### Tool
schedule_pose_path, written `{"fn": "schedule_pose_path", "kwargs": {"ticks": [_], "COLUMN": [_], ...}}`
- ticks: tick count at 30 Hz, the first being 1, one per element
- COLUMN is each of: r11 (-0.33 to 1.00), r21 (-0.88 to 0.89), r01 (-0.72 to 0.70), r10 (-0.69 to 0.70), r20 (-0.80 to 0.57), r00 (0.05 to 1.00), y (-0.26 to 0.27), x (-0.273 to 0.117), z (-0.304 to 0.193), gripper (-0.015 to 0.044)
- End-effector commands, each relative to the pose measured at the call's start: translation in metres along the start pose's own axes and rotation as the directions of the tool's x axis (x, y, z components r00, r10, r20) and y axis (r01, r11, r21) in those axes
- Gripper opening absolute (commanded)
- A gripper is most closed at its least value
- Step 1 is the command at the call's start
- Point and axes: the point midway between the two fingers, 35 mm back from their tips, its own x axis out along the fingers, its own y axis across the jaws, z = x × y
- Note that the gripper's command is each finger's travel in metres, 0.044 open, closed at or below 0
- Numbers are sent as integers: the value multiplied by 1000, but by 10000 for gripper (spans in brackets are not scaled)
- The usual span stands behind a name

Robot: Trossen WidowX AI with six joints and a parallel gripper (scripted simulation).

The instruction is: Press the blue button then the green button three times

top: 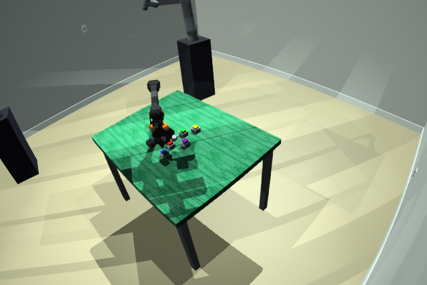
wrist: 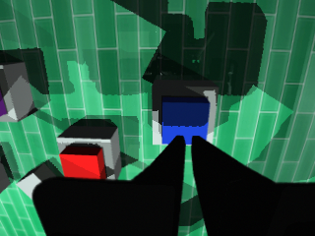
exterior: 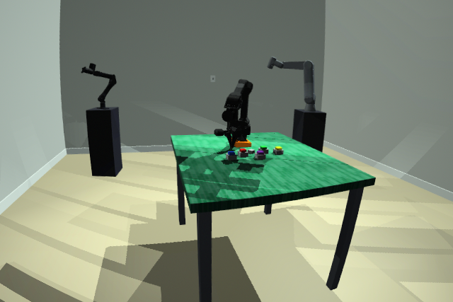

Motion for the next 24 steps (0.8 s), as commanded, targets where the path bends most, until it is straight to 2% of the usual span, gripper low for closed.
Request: {"fn": "schedule_pose_path", "kwargs": {"ticks": [1,24], "r11": [1000,1000], "r21": [4,4], "r01": [3,3], "r10": [-3,-3], "r20": [-2,-2], "r00": [1000,1000], "y": [-1,-1], "x": [3,33], "z": [0,0], "gripper": [20,20]}}
